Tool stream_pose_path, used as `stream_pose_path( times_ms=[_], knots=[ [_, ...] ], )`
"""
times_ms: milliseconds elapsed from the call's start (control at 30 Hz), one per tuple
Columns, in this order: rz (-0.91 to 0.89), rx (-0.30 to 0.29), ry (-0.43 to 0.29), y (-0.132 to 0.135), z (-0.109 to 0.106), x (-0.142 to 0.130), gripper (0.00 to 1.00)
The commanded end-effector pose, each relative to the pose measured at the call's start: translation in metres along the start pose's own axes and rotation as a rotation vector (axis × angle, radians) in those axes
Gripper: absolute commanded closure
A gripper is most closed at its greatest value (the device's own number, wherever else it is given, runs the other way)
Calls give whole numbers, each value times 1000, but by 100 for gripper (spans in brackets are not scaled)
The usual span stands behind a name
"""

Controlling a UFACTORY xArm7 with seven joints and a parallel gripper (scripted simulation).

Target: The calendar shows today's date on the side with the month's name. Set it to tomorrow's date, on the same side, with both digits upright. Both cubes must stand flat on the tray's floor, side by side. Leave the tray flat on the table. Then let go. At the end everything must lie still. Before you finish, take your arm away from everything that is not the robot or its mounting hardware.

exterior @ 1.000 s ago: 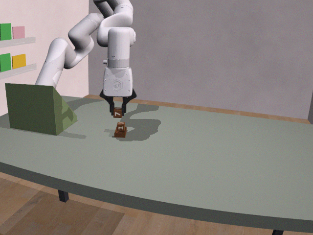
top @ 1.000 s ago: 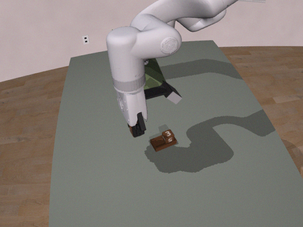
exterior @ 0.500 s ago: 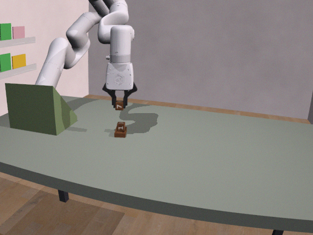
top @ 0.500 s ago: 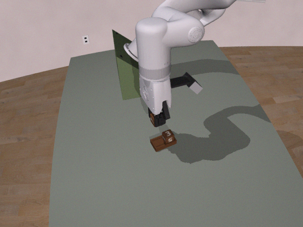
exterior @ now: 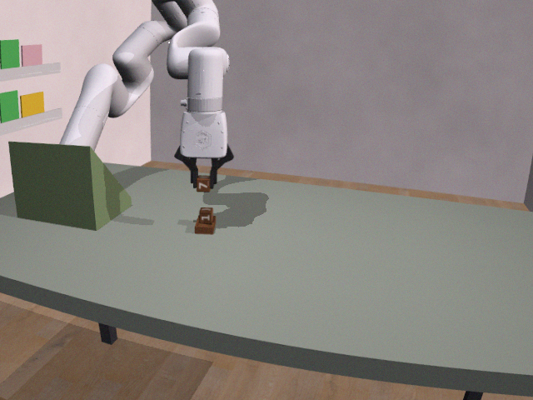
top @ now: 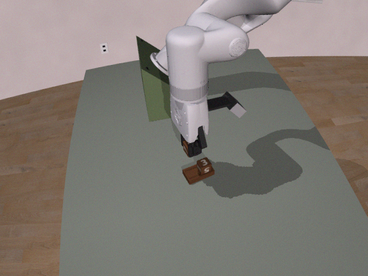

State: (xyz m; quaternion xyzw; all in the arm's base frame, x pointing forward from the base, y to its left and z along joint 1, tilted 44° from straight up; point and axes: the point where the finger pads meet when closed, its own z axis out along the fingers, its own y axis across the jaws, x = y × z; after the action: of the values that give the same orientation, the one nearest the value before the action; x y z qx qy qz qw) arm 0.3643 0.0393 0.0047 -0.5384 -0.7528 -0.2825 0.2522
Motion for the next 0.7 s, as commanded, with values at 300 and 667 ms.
stream_pose_path(
  times_ms=[300,667],
  knots=[
    [0,-5,-4,2,37,-1,73],
    [0,-5,-4,2,52,0,73]
  ],
)
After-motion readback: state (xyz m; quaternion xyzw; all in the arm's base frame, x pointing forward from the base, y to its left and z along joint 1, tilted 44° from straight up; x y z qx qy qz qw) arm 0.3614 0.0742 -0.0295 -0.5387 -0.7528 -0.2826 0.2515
